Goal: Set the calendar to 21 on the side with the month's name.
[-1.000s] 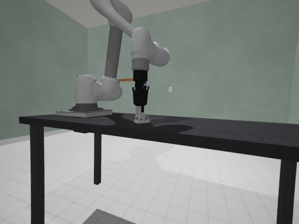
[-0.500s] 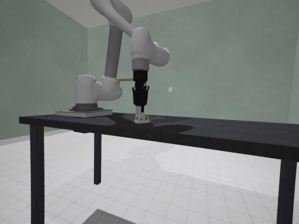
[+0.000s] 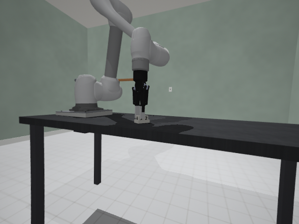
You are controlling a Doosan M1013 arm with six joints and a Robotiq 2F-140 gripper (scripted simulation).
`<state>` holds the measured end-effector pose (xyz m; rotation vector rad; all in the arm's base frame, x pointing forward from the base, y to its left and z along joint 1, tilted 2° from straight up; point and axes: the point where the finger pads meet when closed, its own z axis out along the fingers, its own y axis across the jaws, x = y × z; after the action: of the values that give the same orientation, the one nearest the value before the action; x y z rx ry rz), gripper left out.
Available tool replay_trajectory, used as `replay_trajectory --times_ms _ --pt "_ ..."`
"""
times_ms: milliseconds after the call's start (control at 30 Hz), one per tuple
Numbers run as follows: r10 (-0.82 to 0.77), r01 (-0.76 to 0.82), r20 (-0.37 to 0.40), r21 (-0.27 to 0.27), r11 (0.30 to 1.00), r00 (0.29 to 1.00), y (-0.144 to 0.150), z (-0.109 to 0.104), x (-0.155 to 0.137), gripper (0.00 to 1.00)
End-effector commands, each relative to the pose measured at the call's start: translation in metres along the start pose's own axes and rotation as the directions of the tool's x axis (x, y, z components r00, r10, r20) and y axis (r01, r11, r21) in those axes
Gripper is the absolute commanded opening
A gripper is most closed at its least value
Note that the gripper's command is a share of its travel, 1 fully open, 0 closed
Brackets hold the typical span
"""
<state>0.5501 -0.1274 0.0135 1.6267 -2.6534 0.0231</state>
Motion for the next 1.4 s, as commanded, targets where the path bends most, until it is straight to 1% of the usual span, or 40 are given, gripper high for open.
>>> replay_trajectory --times_ms 0,300,433,600,667,933,1067,1167,1367 --pt "-0.001 0.001 -0.005 -0.005 1.0 1.0 0.004 0.004 0.001 0.35" --pt "-0.001 0.001 -0.005 -0.005 1.0 1.0 0.004 0.004 0.001 0.35" --pt "-0.001 0.001 -0.005 -0.005 1.0 1.0 0.003 -0.001 0.001 0.35" --pt "-0.001 0.001 -0.005 -0.005 1.0 1.0 0.003 -0.018 0.001 0.35" --pt "-0.001 0.001 -0.005 -0.005 1.0 1.0 0.003 -0.018 0.001 0.35" --pt "-0.001 0.001 -0.005 -0.005 1.0 1.0 0.003 -0.06 0.001 0.35" --pt "-0.001 0.001 -0.005 -0.005 1.0 1.0 0.003 -0.077 0.001 0.35" --pt "-0.001 0.001 -0.005 -0.005 1.0 1.0 0.003 -0.084 0.001 0.35" --pt "-0.001 0.001 -0.005 -0.005 1.0 1.0 0.003 -0.086 0.001 0.35"
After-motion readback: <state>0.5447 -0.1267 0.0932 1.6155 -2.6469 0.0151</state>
